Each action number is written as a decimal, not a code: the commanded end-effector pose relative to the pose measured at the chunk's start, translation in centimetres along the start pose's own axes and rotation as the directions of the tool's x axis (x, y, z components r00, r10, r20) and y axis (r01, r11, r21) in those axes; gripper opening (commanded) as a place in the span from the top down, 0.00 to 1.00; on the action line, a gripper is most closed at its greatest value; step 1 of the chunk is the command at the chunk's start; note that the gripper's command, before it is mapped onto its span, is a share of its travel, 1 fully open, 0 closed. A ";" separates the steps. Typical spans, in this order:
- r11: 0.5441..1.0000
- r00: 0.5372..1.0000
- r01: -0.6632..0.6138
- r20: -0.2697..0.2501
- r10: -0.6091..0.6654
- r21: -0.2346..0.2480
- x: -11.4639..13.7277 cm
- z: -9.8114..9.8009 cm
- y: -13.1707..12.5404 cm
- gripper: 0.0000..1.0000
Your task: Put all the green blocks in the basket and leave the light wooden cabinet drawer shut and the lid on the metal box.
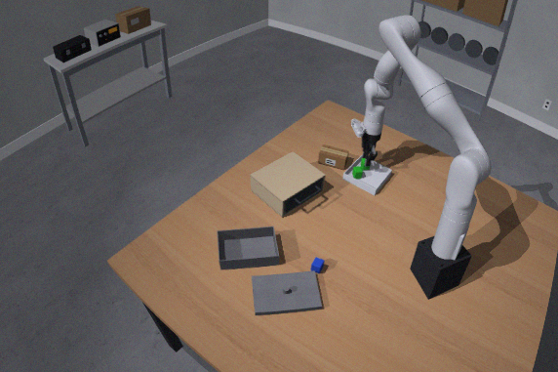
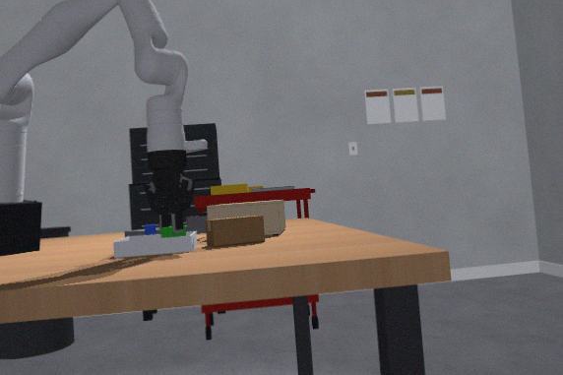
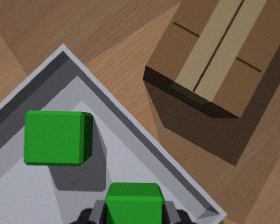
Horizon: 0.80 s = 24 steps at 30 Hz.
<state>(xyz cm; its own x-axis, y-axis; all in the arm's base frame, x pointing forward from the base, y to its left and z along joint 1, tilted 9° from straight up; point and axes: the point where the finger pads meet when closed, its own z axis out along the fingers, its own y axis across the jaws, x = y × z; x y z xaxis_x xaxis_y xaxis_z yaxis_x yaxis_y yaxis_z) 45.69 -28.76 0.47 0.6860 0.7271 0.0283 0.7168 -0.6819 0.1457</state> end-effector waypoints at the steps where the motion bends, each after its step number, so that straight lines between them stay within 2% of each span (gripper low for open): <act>1: 1.000 1.000 0.000 -0.001 0.000 -0.002 0.0 -0.1 0.1 0.90; 2: 1.000 1.000 0.000 -0.001 0.000 -0.002 0.0 -0.1 0.1 0.90; 3: 1.000 1.000 0.000 -0.001 0.000 -0.002 0.0 -0.1 0.1 0.46; 24: 1.000 1.000 0.000 -0.001 0.000 -0.002 0.0 -0.1 0.1 0.46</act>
<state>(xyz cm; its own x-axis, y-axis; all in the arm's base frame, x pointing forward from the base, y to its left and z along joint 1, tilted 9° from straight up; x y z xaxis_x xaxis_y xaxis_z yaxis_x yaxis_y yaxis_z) 45.69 -28.76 0.47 0.6860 0.7271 0.0283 0.7168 -0.6819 0.1457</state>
